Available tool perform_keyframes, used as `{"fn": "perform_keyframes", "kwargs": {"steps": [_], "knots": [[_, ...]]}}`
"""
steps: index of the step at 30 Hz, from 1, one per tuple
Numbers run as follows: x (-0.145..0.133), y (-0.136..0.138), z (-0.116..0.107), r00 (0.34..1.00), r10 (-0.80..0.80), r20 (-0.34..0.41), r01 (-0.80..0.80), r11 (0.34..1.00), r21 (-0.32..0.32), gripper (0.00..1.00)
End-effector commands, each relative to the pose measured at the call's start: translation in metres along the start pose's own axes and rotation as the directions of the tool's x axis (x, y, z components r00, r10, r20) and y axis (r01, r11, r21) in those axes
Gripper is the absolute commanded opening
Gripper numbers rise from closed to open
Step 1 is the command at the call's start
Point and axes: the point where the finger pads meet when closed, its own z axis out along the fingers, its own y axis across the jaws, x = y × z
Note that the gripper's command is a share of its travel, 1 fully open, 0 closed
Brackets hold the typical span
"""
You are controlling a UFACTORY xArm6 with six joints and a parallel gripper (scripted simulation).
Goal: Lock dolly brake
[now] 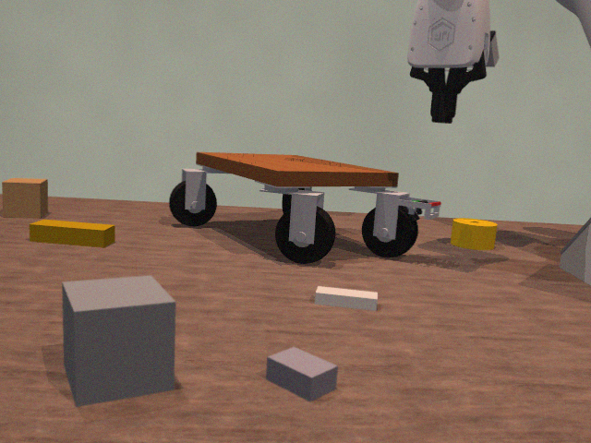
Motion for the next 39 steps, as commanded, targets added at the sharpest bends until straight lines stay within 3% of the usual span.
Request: {"fn": "perform_keyframes", "kwargs": {"steps": [1, 6, 16, 18, 19, 23, 33, 35, 36, 39], "knots": [[-0.001, -0.001, 0.0, 0.995, 0.096, 0.003, -0.096, 0.995, 0.004, 0.0], [-0.001, -0.001, 0.003, 0.942, 0.336, 0.005, -0.336, 0.942, 0.003, 0.0], [-0.001, -0.001, 0.012, 0.672, 0.74, 0.002, -0.74, 0.672, -0.007, 0.0], [-0.001, -0.001, 0.012, 0.672, 0.74, 0.002, -0.74, 0.672, -0.007, 0.0], [-0.001, -0.001, 0.013, 0.565, 0.825, 0.001, -0.825, 0.565, -0.007, 0.0], [-0.001, -0.001, 0.017, 0.422, 0.906, -0.004, -0.906, 0.422, -0.013, 0.0], [-0.001, -0.001, 0.026, -0.034, 0.999, -0.023, -0.999, -0.035, -0.016, 0.0], [-0.001, -0.001, 0.026, -0.034, 0.999, -0.023, -0.999, -0.035, -0.016, 0.0], [-0.001, -0.001, 0.027, -0.171, 0.985, -0.027, -0.985, -0.171, -0.014, 0.0], [0.0, 0.0, 0.03, -0.286, 0.958, -0.032, -0.958, -0.286, -0.012, 0.0]]}}
